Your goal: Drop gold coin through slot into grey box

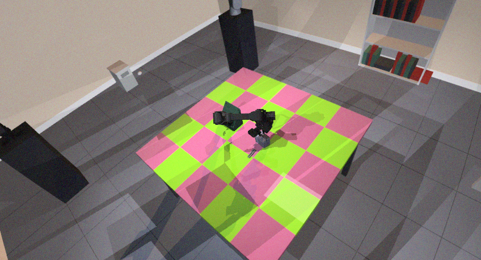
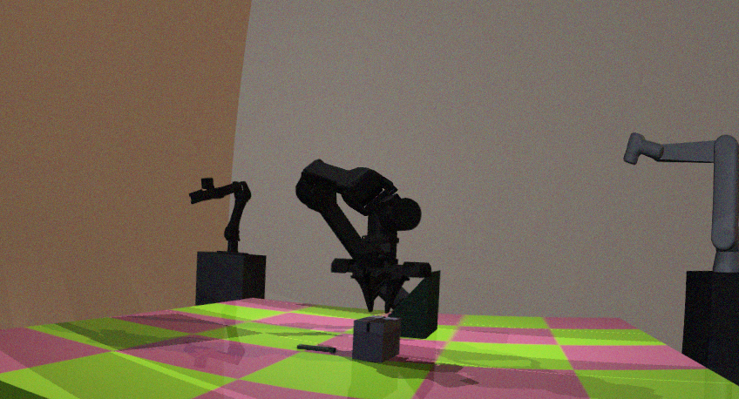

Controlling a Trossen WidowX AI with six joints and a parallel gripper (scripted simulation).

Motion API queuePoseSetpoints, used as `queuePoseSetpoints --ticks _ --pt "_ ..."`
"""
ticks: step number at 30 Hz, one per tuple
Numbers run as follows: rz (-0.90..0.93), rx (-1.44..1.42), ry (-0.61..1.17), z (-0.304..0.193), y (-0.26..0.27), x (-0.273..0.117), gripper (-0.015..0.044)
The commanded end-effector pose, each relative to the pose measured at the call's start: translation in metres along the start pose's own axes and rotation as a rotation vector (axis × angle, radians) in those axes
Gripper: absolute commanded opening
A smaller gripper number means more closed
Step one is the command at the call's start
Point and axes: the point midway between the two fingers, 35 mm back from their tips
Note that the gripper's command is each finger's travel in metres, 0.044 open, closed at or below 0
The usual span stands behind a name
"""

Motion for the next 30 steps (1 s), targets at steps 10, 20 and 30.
queuePoseSetpoints --ticks 10,20,30 --pt "0.001 0.000 0.000 0.000 0.000 -0.018 0.0344" --pt "-0.003 -0.002 -0.002 -0.003 -0.003 -0.062 0.0440" --pt "-0.003 -0.002 -0.002 -0.003 -0.003 -0.062 0.0440"
Point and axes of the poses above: the point midway between the two fingers, 35 mm back from their tips, its own x axis out along the fingers, its own y axis across the jaws, z = x × y, and after that the axes turned 6 degrees about x, right-handed
